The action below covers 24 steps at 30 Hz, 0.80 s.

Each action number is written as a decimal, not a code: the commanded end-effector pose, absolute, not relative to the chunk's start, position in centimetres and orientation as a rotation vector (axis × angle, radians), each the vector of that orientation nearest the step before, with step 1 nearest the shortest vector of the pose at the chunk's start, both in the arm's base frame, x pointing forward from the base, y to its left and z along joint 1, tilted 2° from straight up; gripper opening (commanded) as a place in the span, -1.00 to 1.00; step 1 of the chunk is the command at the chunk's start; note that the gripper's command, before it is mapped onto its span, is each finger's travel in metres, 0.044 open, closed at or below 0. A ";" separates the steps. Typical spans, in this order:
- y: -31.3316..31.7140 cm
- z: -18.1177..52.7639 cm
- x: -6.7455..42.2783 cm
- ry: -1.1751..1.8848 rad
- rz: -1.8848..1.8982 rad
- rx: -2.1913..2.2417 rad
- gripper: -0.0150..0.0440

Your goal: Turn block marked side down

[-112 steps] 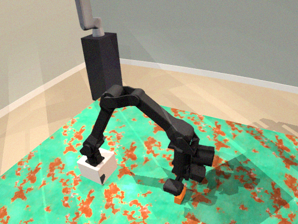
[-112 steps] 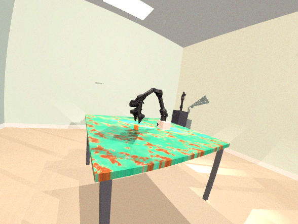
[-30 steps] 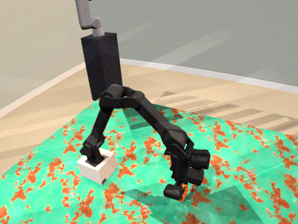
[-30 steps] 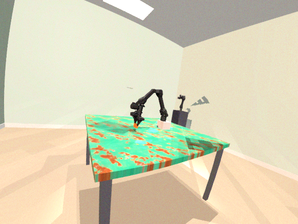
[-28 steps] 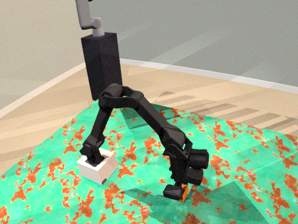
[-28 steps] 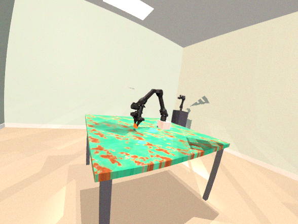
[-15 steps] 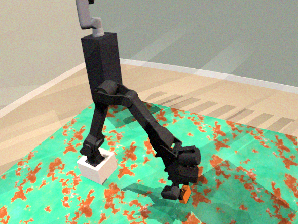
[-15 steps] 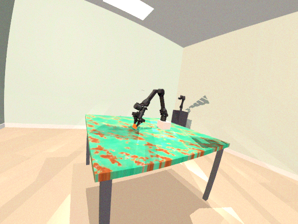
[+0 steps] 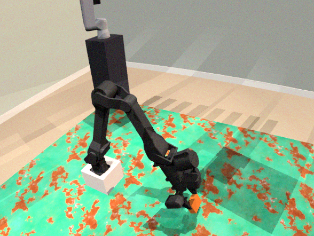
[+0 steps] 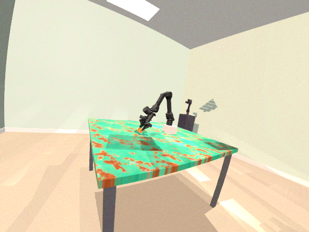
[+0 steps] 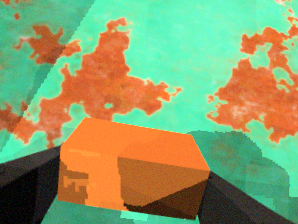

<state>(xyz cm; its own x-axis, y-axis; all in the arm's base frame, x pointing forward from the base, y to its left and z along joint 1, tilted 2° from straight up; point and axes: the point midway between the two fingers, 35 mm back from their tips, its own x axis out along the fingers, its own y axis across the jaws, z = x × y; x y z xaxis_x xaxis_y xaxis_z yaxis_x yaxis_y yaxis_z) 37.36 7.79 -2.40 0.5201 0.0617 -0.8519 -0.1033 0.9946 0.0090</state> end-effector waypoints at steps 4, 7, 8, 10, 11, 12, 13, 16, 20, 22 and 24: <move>7.7 -2.4 37.1 0.976 0.093 -0.040 -0.49; 7.8 -3.1 37.6 0.936 0.094 -0.039 -0.49; 7.8 -3.4 37.7 0.921 0.094 -0.039 -0.49; 7.9 -3.8 38.0 0.893 0.095 -0.038 -0.49; 7.9 -4.0 38.1 0.879 0.096 -0.038 -0.49; 7.9 -4.2 38.2 0.865 0.096 -0.038 -0.49; 8.0 -4.4 38.3 0.851 0.096 -0.037 -0.49; 8.0 -5.0 38.5 0.809 0.097 -0.036 -0.49; 8.1 -5.6 38.6 0.753 0.098 -0.033 -0.49; 8.1 -5.9 38.6 0.725 0.098 -0.032 -0.49; 8.1 -6.1 38.6 0.698 0.098 -0.030 -0.49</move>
<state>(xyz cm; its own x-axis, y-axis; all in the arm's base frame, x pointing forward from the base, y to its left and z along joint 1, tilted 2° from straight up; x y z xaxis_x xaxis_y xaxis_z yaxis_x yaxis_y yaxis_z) 39.28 8.27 -5.00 0.7484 0.0847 -0.6578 -0.1001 0.9949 0.0143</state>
